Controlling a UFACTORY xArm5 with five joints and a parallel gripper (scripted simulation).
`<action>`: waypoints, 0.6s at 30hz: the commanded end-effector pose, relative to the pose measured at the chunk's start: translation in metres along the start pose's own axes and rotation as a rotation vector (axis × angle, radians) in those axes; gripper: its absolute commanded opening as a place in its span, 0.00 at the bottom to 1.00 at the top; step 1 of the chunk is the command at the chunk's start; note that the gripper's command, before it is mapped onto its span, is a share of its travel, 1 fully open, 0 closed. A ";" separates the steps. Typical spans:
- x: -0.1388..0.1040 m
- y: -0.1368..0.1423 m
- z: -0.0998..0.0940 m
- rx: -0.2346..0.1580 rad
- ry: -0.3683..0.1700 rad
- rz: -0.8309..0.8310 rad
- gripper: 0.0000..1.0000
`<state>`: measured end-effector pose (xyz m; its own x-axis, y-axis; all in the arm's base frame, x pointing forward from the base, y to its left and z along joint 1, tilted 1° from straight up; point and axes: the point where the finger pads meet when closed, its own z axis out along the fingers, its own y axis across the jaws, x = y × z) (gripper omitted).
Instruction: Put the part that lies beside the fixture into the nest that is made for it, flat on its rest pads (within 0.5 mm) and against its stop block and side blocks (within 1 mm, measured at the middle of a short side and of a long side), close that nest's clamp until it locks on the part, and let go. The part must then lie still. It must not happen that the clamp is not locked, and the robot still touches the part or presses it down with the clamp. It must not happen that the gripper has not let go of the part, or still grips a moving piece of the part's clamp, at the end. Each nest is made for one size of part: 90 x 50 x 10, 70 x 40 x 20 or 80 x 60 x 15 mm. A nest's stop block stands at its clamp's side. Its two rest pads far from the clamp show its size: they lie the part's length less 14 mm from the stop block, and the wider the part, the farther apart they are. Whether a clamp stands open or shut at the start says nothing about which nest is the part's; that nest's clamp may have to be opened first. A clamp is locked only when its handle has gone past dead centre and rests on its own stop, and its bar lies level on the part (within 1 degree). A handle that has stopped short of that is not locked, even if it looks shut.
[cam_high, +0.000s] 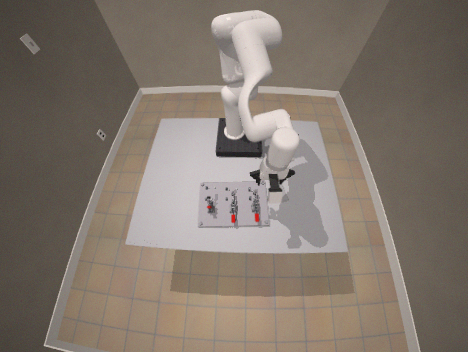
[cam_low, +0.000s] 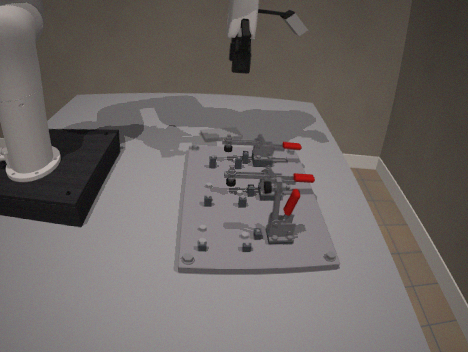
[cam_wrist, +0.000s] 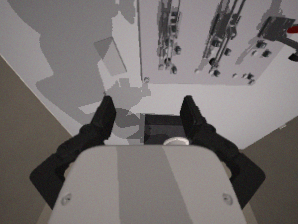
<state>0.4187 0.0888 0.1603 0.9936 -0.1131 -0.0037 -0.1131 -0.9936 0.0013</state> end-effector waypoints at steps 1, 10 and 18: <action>-0.006 -0.042 -0.001 0.000 0.002 0.004 1.00; -0.015 -0.085 0.000 -0.001 0.000 0.004 1.00; -0.019 -0.102 0.001 -0.001 -0.001 0.004 1.00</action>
<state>0.4110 0.1880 0.1581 0.9932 -0.1165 -0.0072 -0.1165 -0.9932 0.0044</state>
